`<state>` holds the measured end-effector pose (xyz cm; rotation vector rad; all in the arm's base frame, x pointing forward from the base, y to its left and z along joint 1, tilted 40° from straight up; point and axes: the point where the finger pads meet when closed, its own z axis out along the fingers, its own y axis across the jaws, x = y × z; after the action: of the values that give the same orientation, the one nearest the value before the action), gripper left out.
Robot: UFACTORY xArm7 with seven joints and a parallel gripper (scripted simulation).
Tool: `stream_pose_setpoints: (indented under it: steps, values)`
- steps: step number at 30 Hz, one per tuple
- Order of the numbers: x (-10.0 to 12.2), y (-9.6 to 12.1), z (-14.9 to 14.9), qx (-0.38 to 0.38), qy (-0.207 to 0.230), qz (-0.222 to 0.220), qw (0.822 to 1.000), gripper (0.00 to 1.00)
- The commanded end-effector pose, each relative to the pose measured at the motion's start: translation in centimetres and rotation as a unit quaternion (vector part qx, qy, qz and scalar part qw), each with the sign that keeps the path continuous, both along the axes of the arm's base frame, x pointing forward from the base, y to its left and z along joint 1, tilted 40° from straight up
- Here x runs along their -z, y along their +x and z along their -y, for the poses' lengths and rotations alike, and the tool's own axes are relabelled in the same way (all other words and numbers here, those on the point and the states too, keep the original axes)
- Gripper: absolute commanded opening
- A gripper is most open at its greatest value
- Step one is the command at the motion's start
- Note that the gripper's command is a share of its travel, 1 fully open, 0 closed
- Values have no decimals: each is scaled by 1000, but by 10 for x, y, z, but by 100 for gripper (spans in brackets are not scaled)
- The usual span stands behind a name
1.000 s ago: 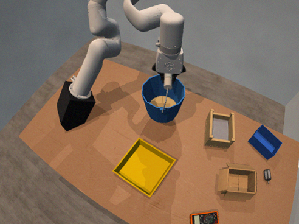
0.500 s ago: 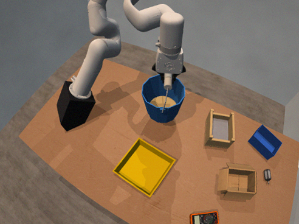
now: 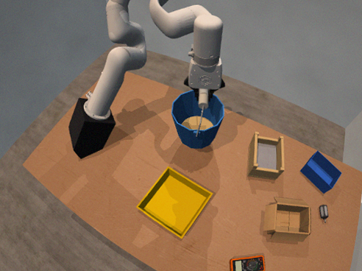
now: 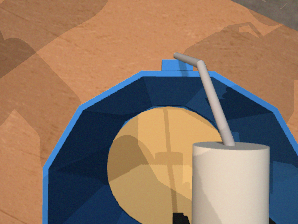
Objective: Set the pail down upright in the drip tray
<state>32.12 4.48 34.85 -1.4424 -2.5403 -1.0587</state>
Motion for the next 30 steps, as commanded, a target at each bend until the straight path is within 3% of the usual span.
stream_pose_setpoints:
  steps: [1, 30]
  values:
    - [-2, 1, 1, 1, 0, 2, 1000, 0]
    - [1, 3, 6, 1, 0, 2, 1000, 0]
